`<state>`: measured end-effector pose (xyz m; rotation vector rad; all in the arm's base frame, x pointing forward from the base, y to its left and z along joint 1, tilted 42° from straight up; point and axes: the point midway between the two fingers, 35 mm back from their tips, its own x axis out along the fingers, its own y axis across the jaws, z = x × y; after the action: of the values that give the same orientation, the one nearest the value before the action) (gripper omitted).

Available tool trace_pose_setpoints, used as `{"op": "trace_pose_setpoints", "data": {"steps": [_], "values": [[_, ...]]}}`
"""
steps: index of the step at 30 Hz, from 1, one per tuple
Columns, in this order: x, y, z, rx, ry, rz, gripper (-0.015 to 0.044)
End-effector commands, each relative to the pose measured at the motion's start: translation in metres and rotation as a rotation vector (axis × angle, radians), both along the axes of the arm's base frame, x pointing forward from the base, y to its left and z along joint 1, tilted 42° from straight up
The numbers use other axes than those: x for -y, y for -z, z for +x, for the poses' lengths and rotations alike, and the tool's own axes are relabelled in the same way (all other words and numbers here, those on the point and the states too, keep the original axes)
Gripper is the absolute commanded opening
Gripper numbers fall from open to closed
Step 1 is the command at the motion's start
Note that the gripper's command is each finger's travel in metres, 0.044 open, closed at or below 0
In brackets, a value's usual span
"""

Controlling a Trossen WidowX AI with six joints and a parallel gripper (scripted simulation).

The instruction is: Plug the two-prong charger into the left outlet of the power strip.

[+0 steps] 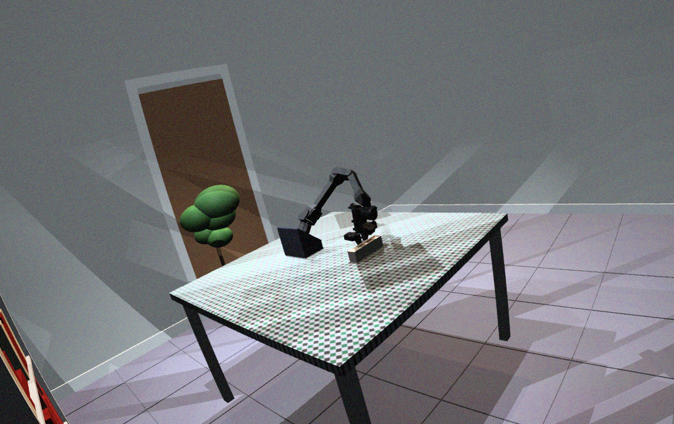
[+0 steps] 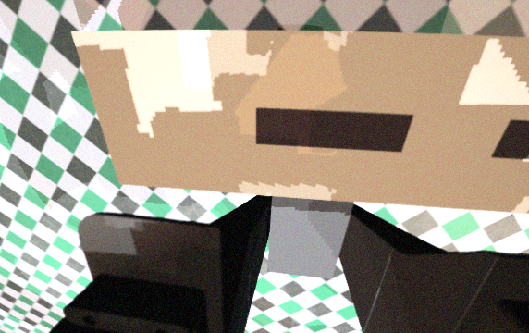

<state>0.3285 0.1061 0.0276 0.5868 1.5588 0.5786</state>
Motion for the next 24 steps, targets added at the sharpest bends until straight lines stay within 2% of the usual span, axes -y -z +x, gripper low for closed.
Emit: {"op": "trace_pose_setpoints", "data": {"steps": [1,24], "values": [[0.0019,-0.0030,0.0062,0.033,0.002,-0.001,0.0000],[0.0015,-0.0034,0.0072,0.033,0.002,-0.001,0.0000]]}}
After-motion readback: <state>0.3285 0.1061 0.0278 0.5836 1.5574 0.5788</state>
